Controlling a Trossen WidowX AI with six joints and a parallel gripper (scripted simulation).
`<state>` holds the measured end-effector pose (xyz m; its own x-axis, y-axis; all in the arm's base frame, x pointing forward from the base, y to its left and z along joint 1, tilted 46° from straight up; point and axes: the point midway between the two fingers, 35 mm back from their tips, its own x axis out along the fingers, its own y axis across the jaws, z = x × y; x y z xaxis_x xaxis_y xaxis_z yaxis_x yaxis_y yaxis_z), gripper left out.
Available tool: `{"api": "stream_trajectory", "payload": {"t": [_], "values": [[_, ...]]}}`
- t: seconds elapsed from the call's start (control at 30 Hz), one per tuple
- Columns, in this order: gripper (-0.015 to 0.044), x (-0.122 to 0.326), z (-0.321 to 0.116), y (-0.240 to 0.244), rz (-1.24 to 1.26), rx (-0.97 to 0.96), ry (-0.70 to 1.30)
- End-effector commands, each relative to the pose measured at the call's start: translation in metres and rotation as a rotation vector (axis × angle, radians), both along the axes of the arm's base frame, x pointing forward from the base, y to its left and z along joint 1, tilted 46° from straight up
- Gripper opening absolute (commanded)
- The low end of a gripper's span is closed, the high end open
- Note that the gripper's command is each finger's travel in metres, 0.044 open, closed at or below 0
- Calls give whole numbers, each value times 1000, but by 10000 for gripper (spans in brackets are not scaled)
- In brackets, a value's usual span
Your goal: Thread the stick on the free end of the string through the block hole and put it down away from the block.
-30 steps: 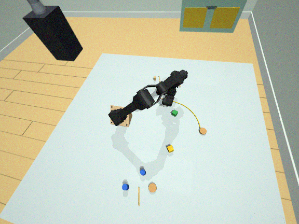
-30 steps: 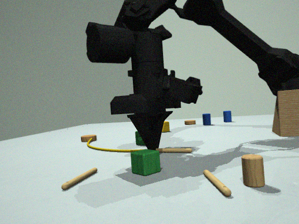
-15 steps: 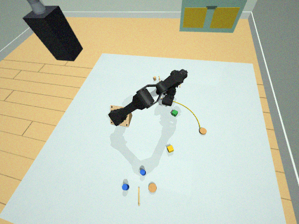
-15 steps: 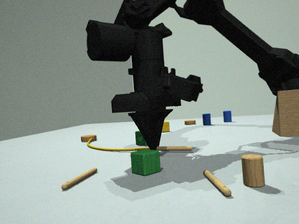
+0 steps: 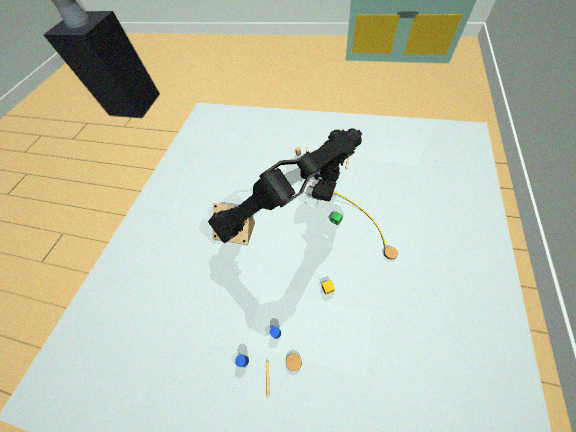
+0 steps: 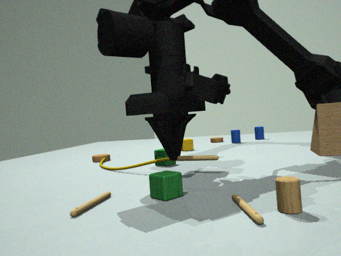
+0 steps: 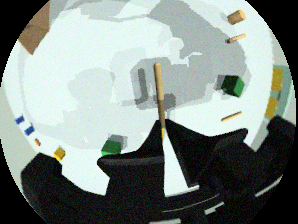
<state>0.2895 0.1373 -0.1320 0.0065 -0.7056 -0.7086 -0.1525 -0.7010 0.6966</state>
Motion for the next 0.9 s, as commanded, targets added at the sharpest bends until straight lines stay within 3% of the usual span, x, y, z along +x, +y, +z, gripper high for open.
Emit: {"api": "stream_trajectory", "payload": {"t": [0.0, 0.87], "values": [[0, 2, 6, 7, -5, 11, -10], [0, -1, 24, 23, 1, 1, -1]]}}
